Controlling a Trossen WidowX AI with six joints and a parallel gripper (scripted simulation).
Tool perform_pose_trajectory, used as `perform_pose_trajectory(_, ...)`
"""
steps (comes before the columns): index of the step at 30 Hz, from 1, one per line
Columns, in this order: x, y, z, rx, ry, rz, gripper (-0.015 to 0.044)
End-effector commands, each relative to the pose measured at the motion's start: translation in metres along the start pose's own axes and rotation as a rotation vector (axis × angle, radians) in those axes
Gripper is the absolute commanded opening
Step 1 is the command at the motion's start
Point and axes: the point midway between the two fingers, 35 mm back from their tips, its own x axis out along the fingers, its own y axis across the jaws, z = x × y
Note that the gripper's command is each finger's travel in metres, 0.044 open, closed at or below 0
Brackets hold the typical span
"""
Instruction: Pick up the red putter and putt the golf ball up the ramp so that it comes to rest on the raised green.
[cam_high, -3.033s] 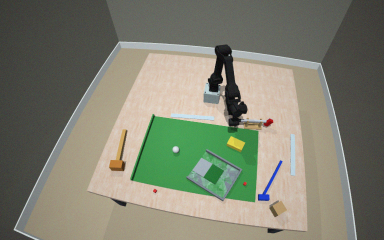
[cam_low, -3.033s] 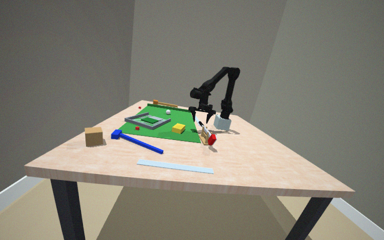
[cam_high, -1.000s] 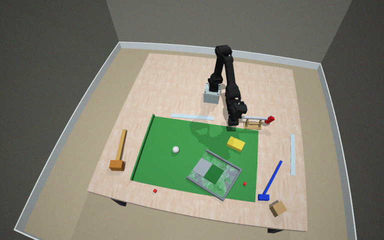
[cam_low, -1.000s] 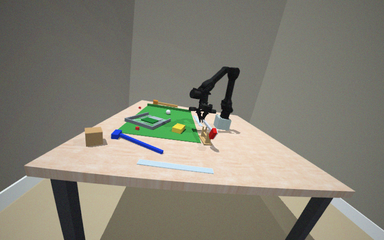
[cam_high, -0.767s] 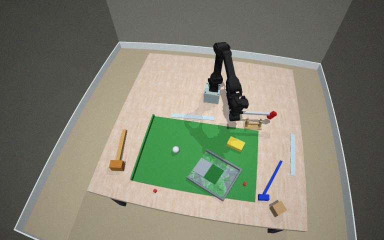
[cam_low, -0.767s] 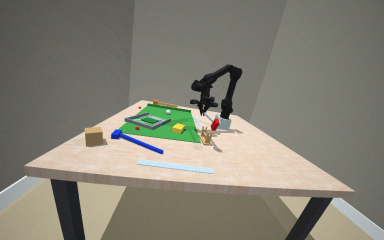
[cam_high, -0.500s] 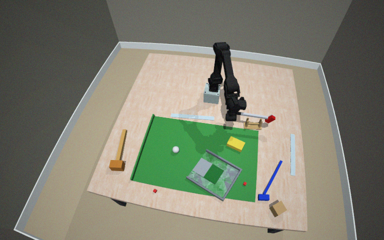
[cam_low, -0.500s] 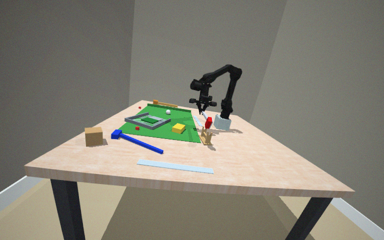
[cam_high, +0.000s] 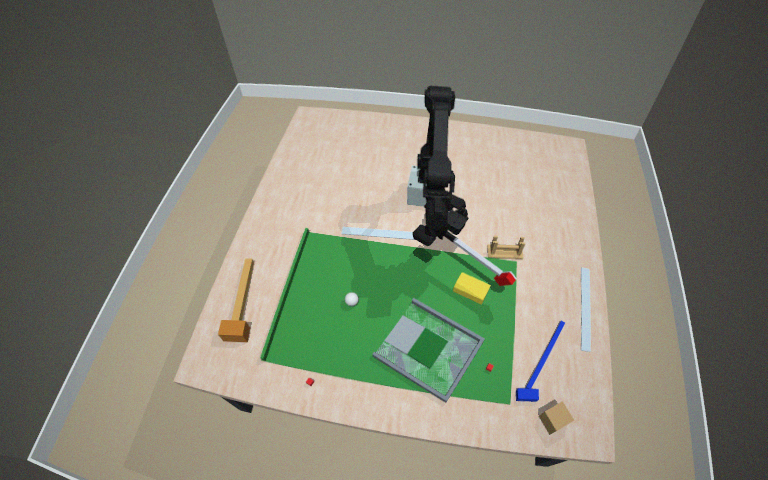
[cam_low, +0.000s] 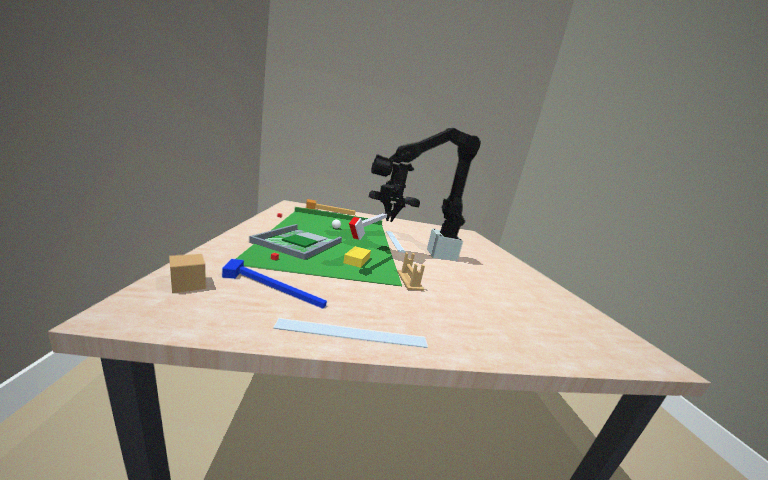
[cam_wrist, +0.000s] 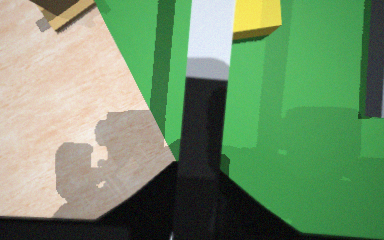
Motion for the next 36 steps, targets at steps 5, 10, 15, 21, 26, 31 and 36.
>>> perform_pose_trajectory(5, -0.012, -0.034, -0.027, 0.288, 0.026, -0.047, 0.0)
perform_pose_trajectory(10, -0.02, -0.052, -0.05, 0.476, 0.046, -0.073, 0.0)
perform_pose_trajectory(15, -0.027, -0.068, -0.074, 0.665, 0.064, -0.099, 0.0)
perform_pose_trajectory(21, -0.037, -0.083, -0.105, 0.891, 0.085, -0.131, 0.0)
perform_pose_trajectory(26, -0.045, -0.093, -0.133, 1.079, 0.101, -0.157, 0.0)
perform_pose_trajectory(31, -0.053, -0.1, -0.161, 1.267, 0.117, -0.183, 0.0)
perform_pose_trajectory(36, -0.06, -0.104, -0.186, 1.428, 0.13, -0.205, 0.0)
